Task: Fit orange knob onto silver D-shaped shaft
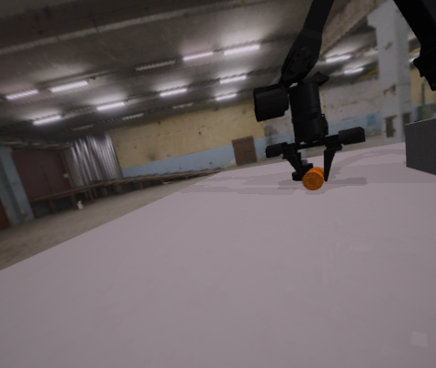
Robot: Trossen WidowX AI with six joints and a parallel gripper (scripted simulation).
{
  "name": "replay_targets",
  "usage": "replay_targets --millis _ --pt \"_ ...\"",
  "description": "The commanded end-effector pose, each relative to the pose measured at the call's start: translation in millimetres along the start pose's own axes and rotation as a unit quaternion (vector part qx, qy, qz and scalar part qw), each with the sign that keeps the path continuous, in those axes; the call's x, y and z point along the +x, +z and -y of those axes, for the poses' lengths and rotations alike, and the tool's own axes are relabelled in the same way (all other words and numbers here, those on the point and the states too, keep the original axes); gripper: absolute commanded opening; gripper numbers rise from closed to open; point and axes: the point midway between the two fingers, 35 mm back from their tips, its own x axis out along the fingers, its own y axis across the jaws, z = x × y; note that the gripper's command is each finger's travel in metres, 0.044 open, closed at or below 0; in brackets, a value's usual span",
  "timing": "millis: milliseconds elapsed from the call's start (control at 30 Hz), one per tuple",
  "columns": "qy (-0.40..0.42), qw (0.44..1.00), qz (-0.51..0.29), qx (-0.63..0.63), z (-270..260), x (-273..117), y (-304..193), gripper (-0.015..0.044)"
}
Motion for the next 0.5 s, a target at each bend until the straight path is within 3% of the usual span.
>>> replay_targets --millis 0,300,467 --pt "0.001 0.998 -0.001 0.059 -0.5 -1.3 -0.4 0.0181" --pt "0.001 0.977 -0.001 0.211 -0.5 -1.3 -0.4 0.0181" --pt "0.001 0.975 -0.001 0.223 -0.5 -1.3 -0.4 0.0181"
